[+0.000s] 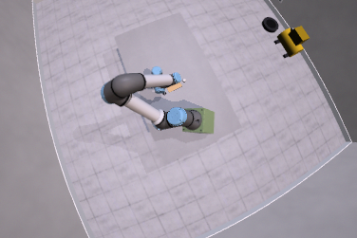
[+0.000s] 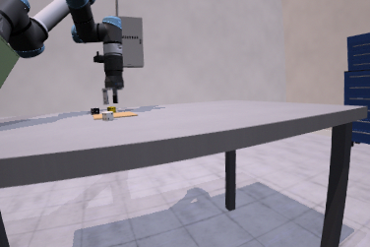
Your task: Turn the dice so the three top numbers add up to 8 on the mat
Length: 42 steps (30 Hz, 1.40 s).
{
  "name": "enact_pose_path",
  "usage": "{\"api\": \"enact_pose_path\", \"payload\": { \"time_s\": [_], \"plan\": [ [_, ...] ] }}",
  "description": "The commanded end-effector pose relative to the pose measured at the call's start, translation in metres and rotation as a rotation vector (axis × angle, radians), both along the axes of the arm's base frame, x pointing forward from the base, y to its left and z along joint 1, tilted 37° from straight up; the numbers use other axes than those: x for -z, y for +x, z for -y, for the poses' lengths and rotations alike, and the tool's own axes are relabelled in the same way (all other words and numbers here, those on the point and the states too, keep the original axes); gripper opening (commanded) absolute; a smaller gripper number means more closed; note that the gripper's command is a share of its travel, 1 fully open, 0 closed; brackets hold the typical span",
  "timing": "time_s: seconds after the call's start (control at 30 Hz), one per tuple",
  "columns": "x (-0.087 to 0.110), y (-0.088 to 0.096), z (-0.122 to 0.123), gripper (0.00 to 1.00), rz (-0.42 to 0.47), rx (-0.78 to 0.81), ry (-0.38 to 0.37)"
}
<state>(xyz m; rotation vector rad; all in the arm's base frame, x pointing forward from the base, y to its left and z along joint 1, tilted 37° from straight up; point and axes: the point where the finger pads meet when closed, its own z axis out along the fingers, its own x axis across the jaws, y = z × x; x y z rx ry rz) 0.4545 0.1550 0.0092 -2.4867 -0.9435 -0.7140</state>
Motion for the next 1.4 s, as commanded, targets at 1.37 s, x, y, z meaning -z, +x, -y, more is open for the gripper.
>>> {"api": "enact_pose_path", "payload": {
  "time_s": [1.37],
  "plan": [
    [-0.012,-0.004,0.008,1.00,0.001,0.000,0.000]
  ]
}}
